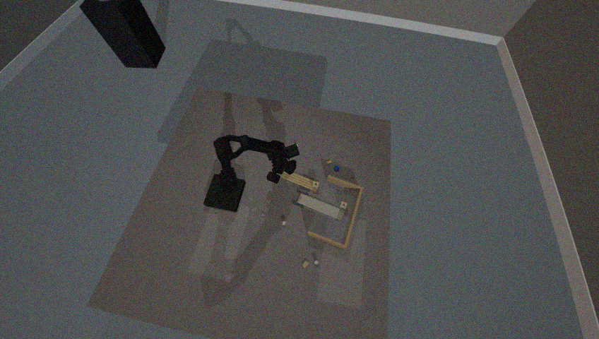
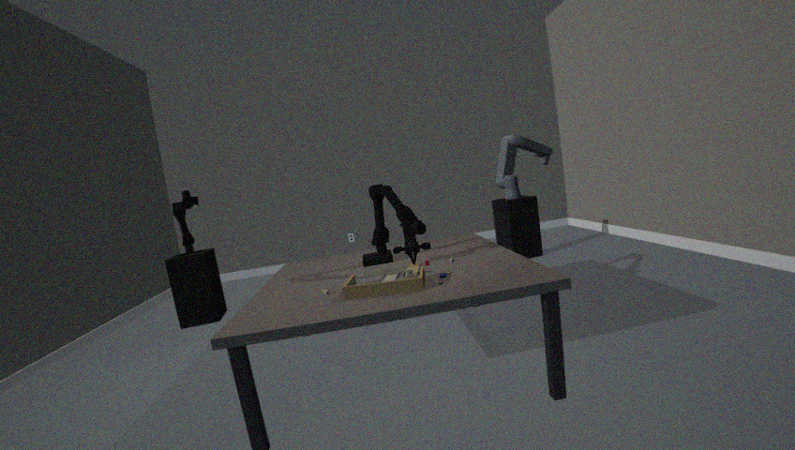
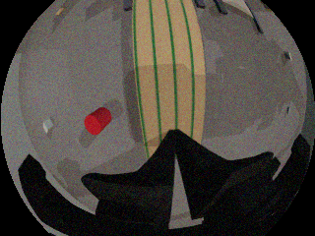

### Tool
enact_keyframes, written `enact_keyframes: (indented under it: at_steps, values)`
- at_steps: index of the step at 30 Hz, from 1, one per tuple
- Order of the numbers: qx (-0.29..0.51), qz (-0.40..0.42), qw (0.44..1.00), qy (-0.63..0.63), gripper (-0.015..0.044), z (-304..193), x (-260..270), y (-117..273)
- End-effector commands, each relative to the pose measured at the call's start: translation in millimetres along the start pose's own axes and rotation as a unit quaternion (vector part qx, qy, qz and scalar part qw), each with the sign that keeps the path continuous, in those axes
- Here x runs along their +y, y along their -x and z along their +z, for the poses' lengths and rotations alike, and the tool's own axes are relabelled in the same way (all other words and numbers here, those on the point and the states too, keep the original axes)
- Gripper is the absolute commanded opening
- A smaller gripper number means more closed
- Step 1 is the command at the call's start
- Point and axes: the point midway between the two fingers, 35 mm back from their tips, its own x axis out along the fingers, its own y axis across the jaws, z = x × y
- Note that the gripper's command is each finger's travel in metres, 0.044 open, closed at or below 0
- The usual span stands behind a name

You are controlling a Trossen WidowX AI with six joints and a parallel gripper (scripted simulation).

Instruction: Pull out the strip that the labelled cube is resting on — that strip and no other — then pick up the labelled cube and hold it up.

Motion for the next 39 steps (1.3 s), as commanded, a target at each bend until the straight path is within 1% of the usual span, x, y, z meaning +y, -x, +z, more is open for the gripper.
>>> enact_keyframes:
  at_steps: [1,3,8,14,25,39]
  values:
    - [0.007,-0.005,1.0,0.0,0.0,2,1,20]
    - [0.012,-0.008,1.0,0.0,0.0,2,1,39]
    - [0.013,-0.009,1.0,0.0,0.0,2,1,41]
    - [0.013,-0.008,0.996,0.084,0.0157,24,0,40]
    - [0.011,-0.008,0.996,0.084,0.044,60,-2,41]
    - [0.01,-0.008,0.996,0.084,0.044,104,-3,45]
